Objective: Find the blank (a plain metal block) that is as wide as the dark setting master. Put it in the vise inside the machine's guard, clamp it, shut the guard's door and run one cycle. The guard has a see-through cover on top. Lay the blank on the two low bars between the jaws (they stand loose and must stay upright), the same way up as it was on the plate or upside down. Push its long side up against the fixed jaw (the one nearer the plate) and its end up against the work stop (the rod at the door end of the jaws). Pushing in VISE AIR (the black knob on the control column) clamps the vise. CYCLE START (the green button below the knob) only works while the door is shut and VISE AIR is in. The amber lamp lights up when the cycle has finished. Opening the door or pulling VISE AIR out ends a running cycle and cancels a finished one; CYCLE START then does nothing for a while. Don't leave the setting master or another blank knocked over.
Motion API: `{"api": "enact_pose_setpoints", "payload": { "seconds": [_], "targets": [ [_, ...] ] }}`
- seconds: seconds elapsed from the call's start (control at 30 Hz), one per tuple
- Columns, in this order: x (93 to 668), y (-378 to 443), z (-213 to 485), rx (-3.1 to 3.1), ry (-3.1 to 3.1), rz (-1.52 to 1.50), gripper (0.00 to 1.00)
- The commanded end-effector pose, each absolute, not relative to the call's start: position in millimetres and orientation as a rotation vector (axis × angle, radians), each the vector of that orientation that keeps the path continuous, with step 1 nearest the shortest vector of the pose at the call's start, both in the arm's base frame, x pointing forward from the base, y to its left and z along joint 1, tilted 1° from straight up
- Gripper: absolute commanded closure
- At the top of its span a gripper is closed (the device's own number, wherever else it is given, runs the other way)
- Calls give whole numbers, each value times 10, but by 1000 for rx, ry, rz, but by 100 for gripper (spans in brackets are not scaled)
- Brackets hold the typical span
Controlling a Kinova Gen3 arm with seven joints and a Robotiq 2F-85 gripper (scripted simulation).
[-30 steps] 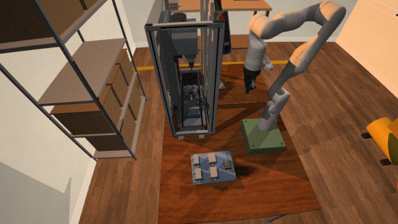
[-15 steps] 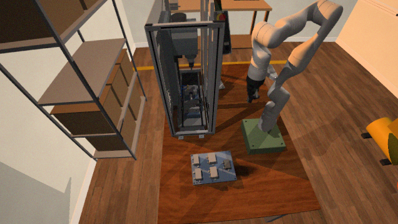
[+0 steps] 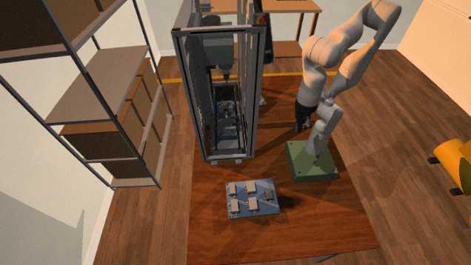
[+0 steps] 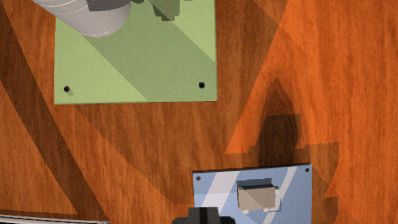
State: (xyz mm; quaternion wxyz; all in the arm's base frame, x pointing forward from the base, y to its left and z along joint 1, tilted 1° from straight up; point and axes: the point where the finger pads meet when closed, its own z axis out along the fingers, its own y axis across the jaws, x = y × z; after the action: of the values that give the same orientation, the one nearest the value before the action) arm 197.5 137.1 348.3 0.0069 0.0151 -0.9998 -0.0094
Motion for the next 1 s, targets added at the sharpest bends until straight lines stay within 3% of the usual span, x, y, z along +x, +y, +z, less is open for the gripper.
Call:
{"api": "enact_pose_setpoints", "payload": {
  "seconds": [0.0, 0.27, 0.43, 0.83, 0.97],
  "targets": [
    [1996, 1494, 3469, 42, -3132, -19, 90],
    [1996, 1494, 3469, 42, -3132, -19, 90],
    [1980, 2090, 3411, 42, -3132, -19, 90],
    [1980, 2090, 3411, 42, -3132, -19, 90],
    [1967, 2568, 3364, 42, -3132, -20, 90]
  ]
}}
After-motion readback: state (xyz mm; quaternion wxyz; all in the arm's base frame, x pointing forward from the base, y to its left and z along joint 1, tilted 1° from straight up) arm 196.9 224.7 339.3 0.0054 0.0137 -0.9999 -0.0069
